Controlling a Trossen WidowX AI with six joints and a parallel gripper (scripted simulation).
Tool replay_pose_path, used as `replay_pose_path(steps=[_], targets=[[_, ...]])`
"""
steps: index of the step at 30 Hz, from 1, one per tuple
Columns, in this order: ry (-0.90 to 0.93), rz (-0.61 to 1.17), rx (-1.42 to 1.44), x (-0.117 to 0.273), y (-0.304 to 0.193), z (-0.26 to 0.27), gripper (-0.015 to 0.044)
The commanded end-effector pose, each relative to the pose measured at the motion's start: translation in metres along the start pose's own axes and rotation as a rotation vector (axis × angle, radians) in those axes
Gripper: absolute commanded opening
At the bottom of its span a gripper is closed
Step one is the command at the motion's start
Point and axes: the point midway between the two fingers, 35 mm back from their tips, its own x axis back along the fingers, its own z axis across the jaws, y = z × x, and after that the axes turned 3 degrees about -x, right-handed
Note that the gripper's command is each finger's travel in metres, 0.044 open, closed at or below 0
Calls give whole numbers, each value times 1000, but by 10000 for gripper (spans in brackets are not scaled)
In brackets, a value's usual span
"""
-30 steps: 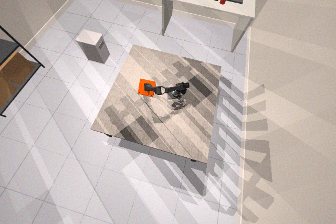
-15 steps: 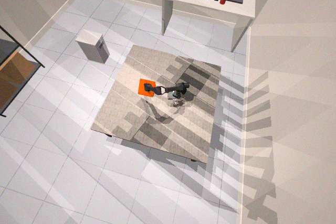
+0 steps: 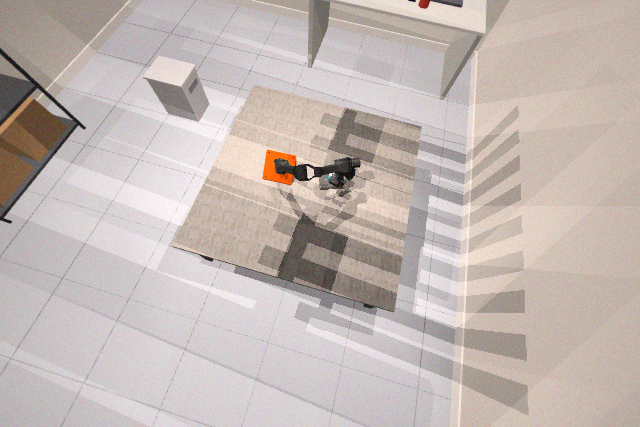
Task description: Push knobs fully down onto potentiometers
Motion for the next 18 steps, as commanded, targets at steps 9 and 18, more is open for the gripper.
replay_pose_path(steps=[9, 18], targets=[[-7, 8, -12, -12, 2, -1, 0], [-7, 8, -12, -14, 2, -1, 0]])
